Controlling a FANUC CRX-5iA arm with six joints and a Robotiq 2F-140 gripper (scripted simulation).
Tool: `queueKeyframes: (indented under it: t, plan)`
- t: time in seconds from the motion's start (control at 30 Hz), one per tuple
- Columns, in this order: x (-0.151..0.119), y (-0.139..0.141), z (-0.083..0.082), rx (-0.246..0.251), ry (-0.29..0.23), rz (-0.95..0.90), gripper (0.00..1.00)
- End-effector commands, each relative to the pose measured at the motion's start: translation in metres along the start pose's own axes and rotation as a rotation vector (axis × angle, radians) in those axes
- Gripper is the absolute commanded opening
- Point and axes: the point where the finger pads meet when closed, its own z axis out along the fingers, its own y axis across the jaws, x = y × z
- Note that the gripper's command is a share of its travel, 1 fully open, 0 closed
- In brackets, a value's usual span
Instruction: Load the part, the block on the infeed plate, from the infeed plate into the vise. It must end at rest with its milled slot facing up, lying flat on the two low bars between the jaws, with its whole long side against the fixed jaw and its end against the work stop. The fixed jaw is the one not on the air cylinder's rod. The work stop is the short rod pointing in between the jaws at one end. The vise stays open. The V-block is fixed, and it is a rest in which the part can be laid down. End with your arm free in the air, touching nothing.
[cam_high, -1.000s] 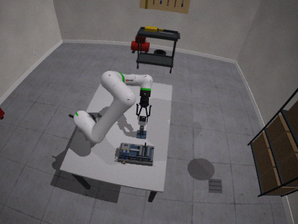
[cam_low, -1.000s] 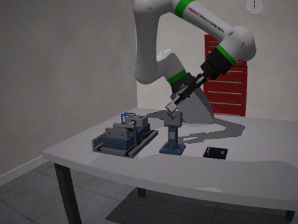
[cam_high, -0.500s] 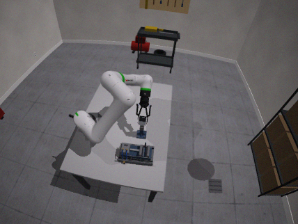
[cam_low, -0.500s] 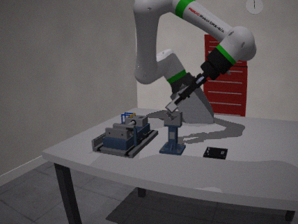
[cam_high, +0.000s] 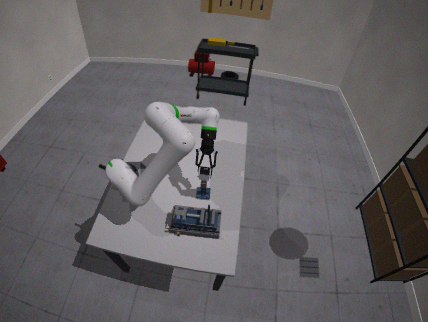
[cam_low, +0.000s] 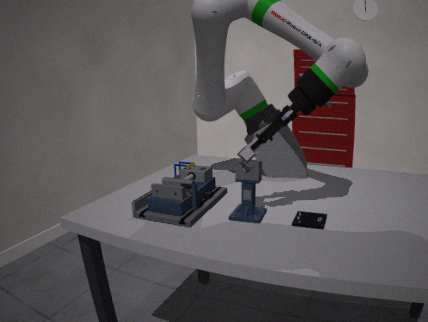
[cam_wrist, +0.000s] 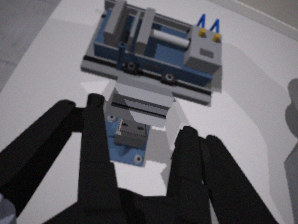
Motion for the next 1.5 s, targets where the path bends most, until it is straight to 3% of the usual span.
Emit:
queueKeyframes:
  t: [0.0,0.8,1.13,1.47]
  plan:
    - [0.0,-0.0001,-0.0002,0.0,0.0,0.0,0.0]
    - [0.0003,-0.0001,-0.0001,0.0,-0.01,0.0,0.0]
    - [0.0009,0.0,0.0,0.0,-0.034,0.0,0.0]
    - [0.0023,0.0,0.0001,0.0,-0.09,0.0,0.0]
